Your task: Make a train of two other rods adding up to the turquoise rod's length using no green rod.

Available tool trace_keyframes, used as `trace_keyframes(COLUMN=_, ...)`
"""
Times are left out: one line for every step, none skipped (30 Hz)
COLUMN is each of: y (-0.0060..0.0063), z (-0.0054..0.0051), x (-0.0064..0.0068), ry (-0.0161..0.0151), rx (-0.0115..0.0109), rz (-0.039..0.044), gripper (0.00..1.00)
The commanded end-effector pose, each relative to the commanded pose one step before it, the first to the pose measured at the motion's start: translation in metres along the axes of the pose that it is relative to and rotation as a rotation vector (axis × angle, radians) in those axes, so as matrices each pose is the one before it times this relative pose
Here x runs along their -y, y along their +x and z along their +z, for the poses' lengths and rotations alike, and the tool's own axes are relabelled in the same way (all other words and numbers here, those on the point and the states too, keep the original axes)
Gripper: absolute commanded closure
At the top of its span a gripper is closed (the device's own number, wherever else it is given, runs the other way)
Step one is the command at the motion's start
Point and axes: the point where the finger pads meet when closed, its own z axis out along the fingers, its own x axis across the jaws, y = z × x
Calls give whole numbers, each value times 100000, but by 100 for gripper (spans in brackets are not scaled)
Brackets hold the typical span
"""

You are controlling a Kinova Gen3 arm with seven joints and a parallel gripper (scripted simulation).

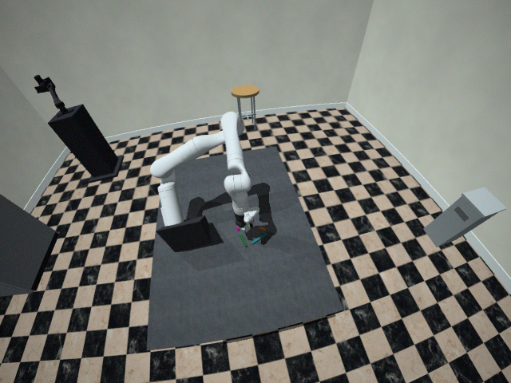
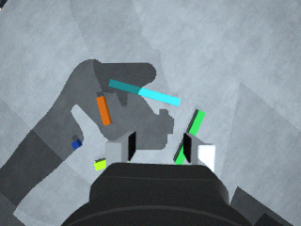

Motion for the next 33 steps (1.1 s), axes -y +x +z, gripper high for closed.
trace_keyframes(y=54, z=-150, x=109, ry=284, rx=315, rz=-2458, gripper=0)
trace_keyframes(y=5, z=0, x=5, ry=-1, rx=2, rz=-1194, gripper=0)
trace_keyframes(y=4, z=0, x=4, ry=-1, rx=2, rz=-1066, gripper=0)
trace_keyframes(y=4, z=0, x=4, ry=-1, rx=2, rz=-941, gripper=0)
trace_keyframes(y=3, z=0, x=3, ry=-1, rx=2, rz=-819, gripper=0)
trace_keyframes(y=3, z=0, x=2, ry=0, rx=1, rz=-703, gripper=0)
trace_keyframes(y=2, z=0, x=2, ry=0, rx=1, rz=-592, gripper=0)
trace_keyframes(y=2, z=0, x=1, ry=0, rx=1, rz=-487, gripper=0)
trace_keyframes(y=1, z=0, x=1, ry=0, rx=1, rz=-390, gripper=0)
trace_keyframes(y=1, z=0, x=1, ry=0, rx=1, rz=-301, gripper=0)
trace_keyframes(y=1, z=0, x=1, ry=0, rx=0, rz=-221, gripper=0)
trace_keyframes(y=1, z=0, x=0, ry=0, rx=0, rz=-152, gripper=0)
trace_keyframes(y=0, z=0, x=0, ry=0, rx=0, rz=-95, gripper=0)
trace_keyframes(y=0, z=0, x=0, ry=0, rx=0, rz=0, gripper=0)
trace_keyframes(y=0, z=0, x=0, ry=0, rx=0, rz=0, gripper=0)
trace_keyframes(y=0, z=0, x=0, ry=0, rx=0, rz=-50, gripper=0)
trace_keyframes(y=0, z=0, x=0, ry=0, rx=0, rz=-19, gripper=0)
trace_keyframes(y=0, z=0, x=0, ry=0, rx=0, rz=-3, gripper=0)
trace_keyframes(y=0, z=0, x=0, ry=0, rx=0, rz=0, gripper=0)
trace_keyframes(y=0, z=0, x=0, ry=0, rx=0, rz=0, gripper=0)
trace_keyframes(y=0, z=0, x=0, ry=0, rx=0, rz=0, gripper=0)
trace_keyframes(y=0, z=0, x=0, ry=0, rx=0, rz=0, gripper=0)
trace_keyframes(y=0, z=0, x=0, ry=0, rx=0, rz=0, gripper=0)
trace_keyframes(y=0, z=0, x=0, ry=0, rx=0, rz=0, gripper=0)
trace_keyframes(y=0, z=0, x=0, ry=0, rx=0, rz=0, gripper=0)
trace_keyframes(y=0, z=0, x=0, ry=0, rx=0, rz=0, gripper=0)
trace_keyframes(y=0, z=0, x=0, ry=0, rx=0, rz=0, gripper=0)
trace_keyframes(y=0, z=0, x=0, ry=0, rx=0, rz=0, gripper=0)
trace_keyframes(y=0, z=0, x=0, ry=0, rx=0, rz=0, gripper=0)
trace_keyframes(y=0, z=0, x=0, ry=0, rx=0, rz=0, gripper=0)
trace_keyframes(y=0, z=0, x=0, ry=0, rx=0, rz=0, gripper=0)
trace_keyframes(y=0, z=0, x=0, ry=0, rx=0, rz=0, gripper=0)
trace_keyframes(y=0, z=0, x=0, ry=0, rx=0, rz=0, gripper=0)
